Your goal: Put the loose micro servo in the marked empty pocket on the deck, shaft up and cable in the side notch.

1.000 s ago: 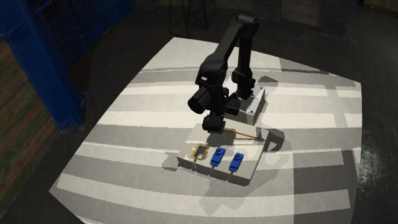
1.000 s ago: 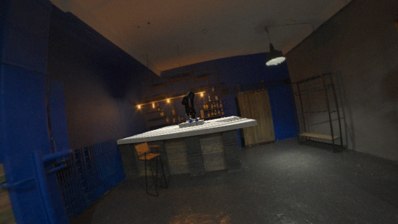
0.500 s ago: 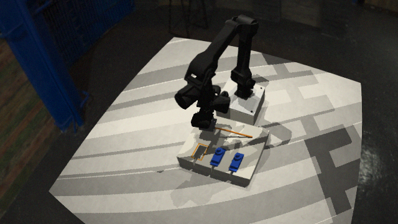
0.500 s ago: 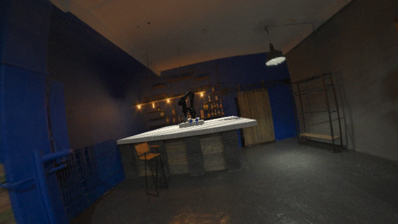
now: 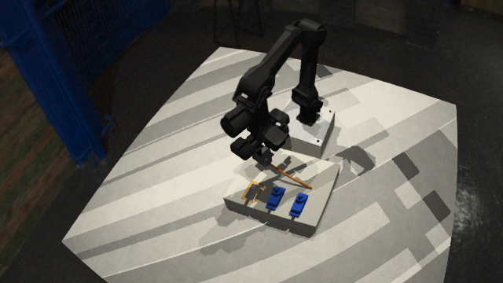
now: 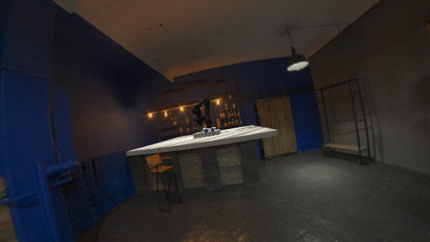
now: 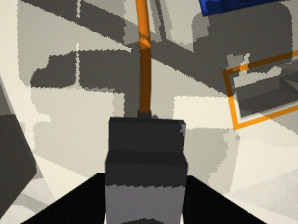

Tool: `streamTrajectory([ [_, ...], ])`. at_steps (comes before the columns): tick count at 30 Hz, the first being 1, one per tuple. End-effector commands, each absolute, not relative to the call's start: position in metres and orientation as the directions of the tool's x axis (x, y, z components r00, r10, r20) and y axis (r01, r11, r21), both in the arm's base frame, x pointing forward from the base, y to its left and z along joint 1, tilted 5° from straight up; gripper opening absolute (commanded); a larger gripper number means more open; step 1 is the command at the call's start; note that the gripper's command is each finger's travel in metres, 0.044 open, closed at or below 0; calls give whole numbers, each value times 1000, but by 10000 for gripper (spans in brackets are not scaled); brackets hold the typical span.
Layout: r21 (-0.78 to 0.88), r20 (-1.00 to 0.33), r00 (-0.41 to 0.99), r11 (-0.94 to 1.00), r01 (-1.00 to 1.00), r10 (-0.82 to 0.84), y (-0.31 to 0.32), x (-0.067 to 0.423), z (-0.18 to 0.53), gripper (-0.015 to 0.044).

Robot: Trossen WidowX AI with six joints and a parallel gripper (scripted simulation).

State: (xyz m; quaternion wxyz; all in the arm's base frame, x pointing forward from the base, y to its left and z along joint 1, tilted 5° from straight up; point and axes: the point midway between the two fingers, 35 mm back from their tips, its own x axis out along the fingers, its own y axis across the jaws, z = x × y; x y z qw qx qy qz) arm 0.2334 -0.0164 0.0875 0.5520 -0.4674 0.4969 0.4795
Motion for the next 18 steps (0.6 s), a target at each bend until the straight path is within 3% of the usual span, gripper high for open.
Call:
streamTrajectory([
  [1,-40,-996,56,221,-974,69,-16,236,90,0],
  [18,11,-996,56,722,-691,69,-16,236,90,0],
])
